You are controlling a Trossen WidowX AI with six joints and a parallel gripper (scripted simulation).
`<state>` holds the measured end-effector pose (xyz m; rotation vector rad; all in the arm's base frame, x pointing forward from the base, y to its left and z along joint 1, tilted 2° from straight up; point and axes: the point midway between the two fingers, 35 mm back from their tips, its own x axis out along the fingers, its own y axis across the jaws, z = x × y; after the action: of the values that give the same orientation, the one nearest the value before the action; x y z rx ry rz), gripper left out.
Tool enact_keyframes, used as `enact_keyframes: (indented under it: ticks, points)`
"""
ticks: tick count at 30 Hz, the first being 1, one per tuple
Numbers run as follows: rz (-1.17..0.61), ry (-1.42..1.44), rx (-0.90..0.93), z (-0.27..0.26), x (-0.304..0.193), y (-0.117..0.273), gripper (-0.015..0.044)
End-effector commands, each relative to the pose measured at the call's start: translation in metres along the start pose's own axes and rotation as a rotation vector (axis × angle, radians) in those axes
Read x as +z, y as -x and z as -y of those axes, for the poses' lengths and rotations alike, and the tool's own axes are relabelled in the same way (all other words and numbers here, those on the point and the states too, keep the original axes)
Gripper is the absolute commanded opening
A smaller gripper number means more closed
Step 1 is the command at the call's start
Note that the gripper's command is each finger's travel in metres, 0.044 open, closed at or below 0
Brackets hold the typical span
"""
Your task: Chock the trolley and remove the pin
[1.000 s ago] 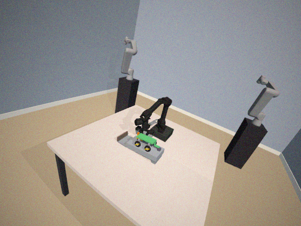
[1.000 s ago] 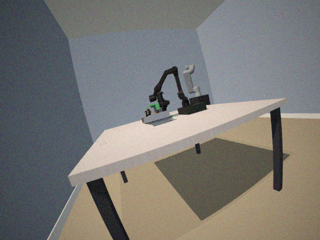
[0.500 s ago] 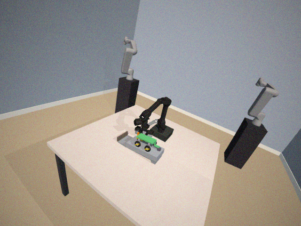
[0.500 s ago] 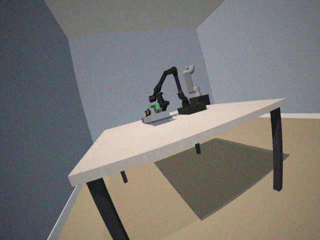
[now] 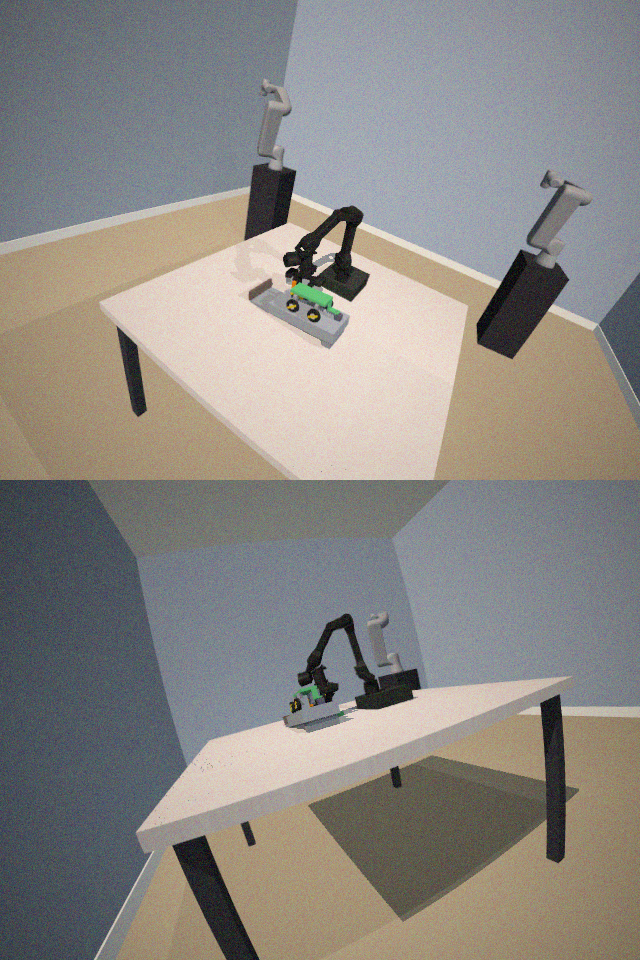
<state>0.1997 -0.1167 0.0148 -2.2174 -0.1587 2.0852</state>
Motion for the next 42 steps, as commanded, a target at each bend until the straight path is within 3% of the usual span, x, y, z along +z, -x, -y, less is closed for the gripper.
enact_keyframes:
  ticks: [1,15,21,31,35,42]
  points:
    - [0.006,0.001,-0.001,-0.002,0.001,-0.002,0.0190]
    - [0.006,0.001,-0.001,-0.007,0.002,-0.007,0.0190]
    - [0.000,0.001,0.003,-0.007,0.000,-0.005,0.0340]
    - [0.005,0.001,0.000,-0.003,0.002,0.016,0.0340]
    - [0.005,0.001,0.000,0.000,0.002,0.026,0.0440]
    - [0.006,0.001,0.000,0.003,0.002,0.049,0.0440]
